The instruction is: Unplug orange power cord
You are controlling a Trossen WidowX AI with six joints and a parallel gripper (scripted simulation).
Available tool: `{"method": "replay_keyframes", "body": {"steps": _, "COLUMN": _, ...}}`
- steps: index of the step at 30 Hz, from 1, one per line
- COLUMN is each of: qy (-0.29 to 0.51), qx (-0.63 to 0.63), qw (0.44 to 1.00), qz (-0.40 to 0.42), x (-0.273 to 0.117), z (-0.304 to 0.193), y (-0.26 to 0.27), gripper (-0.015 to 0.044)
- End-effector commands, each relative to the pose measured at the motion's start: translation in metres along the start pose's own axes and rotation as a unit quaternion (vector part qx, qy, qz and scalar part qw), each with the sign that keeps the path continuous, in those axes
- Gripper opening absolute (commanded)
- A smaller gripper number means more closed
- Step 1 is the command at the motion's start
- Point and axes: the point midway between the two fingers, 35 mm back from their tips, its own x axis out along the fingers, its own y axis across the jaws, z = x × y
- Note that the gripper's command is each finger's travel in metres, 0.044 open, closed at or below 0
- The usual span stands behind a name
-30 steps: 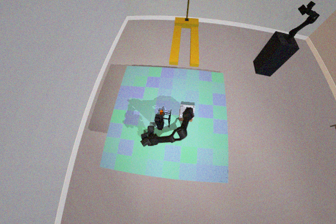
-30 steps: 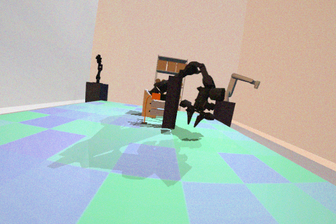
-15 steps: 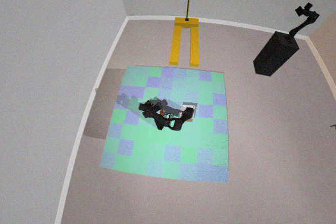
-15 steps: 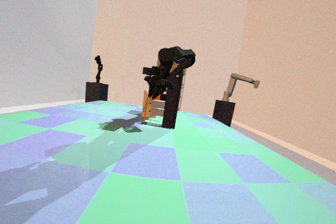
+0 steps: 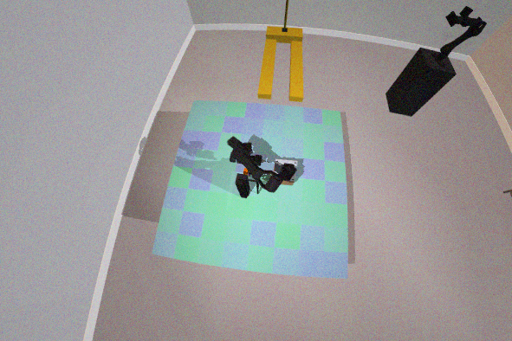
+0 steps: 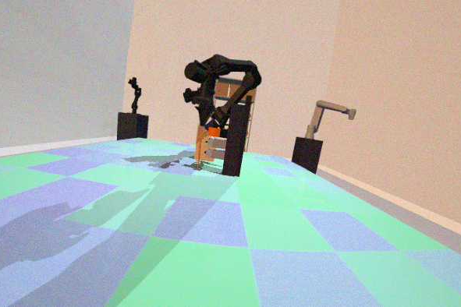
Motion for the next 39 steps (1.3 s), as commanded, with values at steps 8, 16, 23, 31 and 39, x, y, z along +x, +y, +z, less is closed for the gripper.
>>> {"method": "replay_keyframes", "body": {"steps": 8, "qy": 0.005, "qx": 0.008, "qw": 1.0, "qz": 0.0, "x": 0.0, "z": -0.011, "y": 0.0, "gripper": 0.016}}
{"method": "replay_keyframes", "body": {"steps": 16, "qy": 0.005, "qx": 0.008, "qw": 1.0, "qz": 0.0, "x": 0.0, "z": -0.024, "y": 0.0, "gripper": 0.016}}
{"method": "replay_keyframes", "body": {"steps": 23, "qy": 0.006, "qx": 0.008, "qw": 1.0, "qz": 0.0, "x": 0.0, "z": -0.036, "y": 0.0, "gripper": 0.016}}
{"method": "replay_keyframes", "body": {"steps": 31, "qy": 0.006, "qx": 0.008, "qw": 1.0, "qz": 0.0, "x": 0.001, "z": -0.041, "y": -0.001, "gripper": 0.016}}
{"method": "replay_keyframes", "body": {"steps": 39, "qy": 0.006, "qx": 0.007, "qw": 1.0, "qz": 0.0, "x": 0.011, "z": -0.042, "y": -0.001, "gripper": 0.016}}
